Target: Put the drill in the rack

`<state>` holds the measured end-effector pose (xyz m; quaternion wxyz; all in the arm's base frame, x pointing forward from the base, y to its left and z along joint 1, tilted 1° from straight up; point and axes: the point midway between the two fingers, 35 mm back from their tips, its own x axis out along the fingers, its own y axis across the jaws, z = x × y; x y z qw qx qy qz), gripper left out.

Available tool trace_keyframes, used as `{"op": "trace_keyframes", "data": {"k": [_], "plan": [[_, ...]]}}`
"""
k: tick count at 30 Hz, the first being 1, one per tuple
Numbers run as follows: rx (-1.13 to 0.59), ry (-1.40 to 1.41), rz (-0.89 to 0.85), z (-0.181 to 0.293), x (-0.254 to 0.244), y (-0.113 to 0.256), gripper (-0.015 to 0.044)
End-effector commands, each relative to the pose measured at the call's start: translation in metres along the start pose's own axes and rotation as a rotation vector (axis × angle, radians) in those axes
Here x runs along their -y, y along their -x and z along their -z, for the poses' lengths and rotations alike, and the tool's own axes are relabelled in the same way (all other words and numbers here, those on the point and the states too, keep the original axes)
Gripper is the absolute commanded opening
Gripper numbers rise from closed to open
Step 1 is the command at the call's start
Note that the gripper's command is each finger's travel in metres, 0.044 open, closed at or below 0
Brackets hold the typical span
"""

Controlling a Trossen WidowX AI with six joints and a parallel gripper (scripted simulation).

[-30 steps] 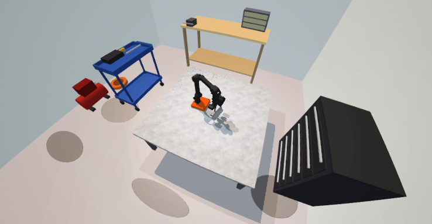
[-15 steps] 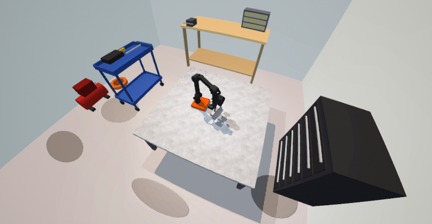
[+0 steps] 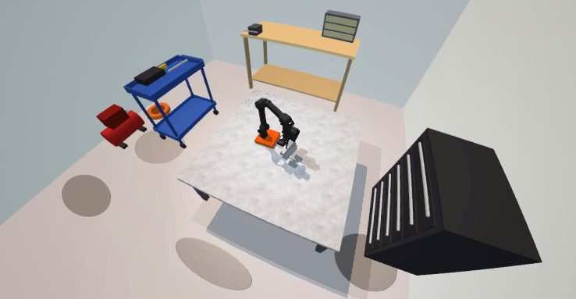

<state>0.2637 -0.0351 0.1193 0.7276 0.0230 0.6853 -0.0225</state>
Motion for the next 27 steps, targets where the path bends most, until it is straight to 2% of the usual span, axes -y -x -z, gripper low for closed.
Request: {"op": "trace_keyframes", "data": {"k": [1,27], "plan": [[-0.055,0.005,-0.002,0.007,0.000,-0.018,0.0000],[-0.055,0.005,-0.002,0.008,0.000,-0.032,0.0000]]}}
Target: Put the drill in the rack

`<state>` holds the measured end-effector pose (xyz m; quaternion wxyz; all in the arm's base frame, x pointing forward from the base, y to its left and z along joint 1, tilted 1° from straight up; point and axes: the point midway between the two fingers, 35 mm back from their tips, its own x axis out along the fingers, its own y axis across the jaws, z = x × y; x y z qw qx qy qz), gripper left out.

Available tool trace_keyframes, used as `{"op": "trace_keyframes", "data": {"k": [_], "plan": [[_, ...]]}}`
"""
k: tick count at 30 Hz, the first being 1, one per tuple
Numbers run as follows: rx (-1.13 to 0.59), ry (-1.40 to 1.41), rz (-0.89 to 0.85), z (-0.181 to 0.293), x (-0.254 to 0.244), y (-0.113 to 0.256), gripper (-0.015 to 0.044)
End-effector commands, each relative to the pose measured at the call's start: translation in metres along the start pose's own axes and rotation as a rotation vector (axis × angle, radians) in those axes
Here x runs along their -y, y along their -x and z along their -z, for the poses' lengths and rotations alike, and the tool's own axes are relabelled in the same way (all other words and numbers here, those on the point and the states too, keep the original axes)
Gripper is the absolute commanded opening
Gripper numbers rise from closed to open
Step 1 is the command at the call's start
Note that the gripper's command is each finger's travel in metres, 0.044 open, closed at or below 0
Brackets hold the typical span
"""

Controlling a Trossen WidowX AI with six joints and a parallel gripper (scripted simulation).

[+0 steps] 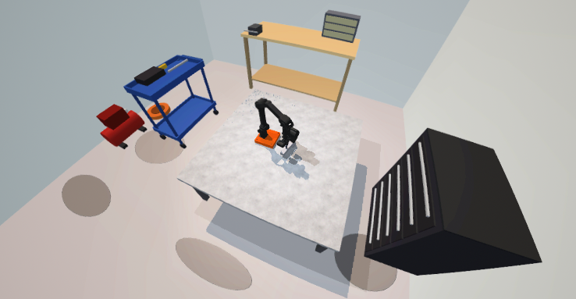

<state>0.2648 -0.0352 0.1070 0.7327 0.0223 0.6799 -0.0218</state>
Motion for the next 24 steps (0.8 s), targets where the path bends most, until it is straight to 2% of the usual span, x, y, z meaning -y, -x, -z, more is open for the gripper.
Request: {"op": "trace_keyframes", "data": {"k": [1,4,10,14,15,17,24], "plan": [[-0.069,0.003,-0.001,0.008,0.000,-0.018,0.0026],[-0.069,0.003,-0.001,0.004,0.000,-0.003,0.0105],[-0.069,0.003,-0.001,-0.004,0.000,0.054,0.0263],[-0.069,0.003,-0.001,-0.004,0.000,0.060,0.0367],[-0.060,0.020,-0.005,-0.006,-0.002,0.051,0.0394],[-0.059,0.175,-0.009,-0.011,-0.018,0.042,0.0440],[-0.051,1.033,-0.044,-0.013,-0.108,-0.007,0.0440]]}}
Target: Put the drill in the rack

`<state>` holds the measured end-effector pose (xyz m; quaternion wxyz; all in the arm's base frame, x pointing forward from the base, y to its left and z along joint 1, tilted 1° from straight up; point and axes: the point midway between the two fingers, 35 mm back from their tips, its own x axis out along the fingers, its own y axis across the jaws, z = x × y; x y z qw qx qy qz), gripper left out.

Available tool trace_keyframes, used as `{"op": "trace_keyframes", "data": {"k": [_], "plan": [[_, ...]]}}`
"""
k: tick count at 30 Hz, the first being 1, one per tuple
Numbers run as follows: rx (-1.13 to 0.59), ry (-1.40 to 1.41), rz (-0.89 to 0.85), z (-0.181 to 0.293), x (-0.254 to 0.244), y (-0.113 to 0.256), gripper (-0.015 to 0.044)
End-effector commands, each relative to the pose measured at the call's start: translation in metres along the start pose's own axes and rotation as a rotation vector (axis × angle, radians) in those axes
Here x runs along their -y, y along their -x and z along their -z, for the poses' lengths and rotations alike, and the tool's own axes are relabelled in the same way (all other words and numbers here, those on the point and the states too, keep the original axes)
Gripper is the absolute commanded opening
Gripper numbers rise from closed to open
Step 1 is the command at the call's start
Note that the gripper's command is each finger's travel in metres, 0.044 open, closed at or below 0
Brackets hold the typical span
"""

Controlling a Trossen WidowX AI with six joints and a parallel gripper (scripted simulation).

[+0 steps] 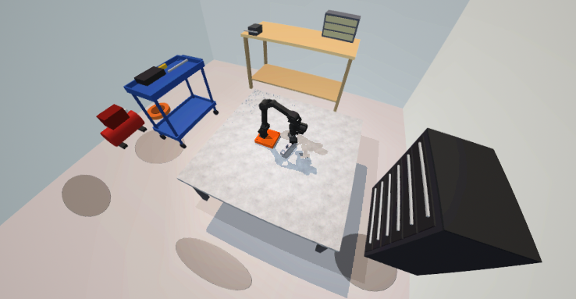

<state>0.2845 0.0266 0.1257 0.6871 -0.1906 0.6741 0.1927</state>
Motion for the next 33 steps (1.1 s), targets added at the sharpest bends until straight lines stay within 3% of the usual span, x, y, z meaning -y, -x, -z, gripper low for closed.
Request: {"op": "trace_keyframes", "data": {"k": [1,6,33], "plan": [[0.002,0.545,-0.010,-0.029,-0.050,-0.032,0.0440],[0.005,0.953,-0.016,-0.042,-0.093,-0.055,0.0440],[0.005,0.963,-0.016,-0.041,-0.091,-0.068,0.0440]]}}
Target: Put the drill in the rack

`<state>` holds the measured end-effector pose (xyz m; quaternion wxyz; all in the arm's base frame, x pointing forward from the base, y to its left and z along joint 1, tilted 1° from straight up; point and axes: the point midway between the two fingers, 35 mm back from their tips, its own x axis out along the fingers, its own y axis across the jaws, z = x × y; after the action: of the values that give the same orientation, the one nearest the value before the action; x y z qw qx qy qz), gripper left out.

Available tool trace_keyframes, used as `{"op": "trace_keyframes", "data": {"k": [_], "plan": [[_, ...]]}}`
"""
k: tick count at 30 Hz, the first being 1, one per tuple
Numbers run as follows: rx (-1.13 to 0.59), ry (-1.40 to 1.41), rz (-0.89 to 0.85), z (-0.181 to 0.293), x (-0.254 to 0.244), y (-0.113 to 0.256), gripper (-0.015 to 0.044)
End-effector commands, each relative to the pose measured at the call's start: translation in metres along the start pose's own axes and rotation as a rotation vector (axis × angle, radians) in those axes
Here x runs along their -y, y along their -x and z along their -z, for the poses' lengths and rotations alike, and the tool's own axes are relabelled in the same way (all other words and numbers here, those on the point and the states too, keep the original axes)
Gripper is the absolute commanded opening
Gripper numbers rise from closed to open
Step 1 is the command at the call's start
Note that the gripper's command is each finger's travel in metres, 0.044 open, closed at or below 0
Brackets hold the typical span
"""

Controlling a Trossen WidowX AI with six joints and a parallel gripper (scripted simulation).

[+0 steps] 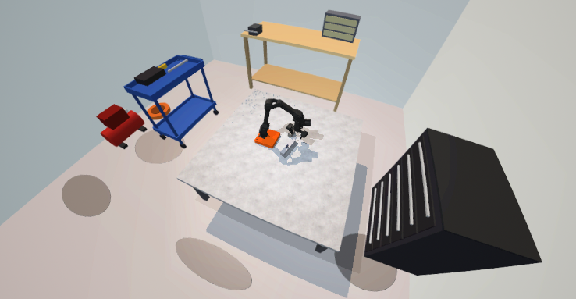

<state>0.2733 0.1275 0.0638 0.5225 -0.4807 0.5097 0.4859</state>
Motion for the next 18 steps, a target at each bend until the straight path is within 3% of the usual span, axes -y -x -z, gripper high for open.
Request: {"op": "trace_keyframes", "data": {"k": [1,18], "plan": [[0.001,0.007,-0.002,0.001,0.000,-0.007,0.0440],[0.001,0.007,-0.002,0.009,0.000,-0.033,0.0440]]}}
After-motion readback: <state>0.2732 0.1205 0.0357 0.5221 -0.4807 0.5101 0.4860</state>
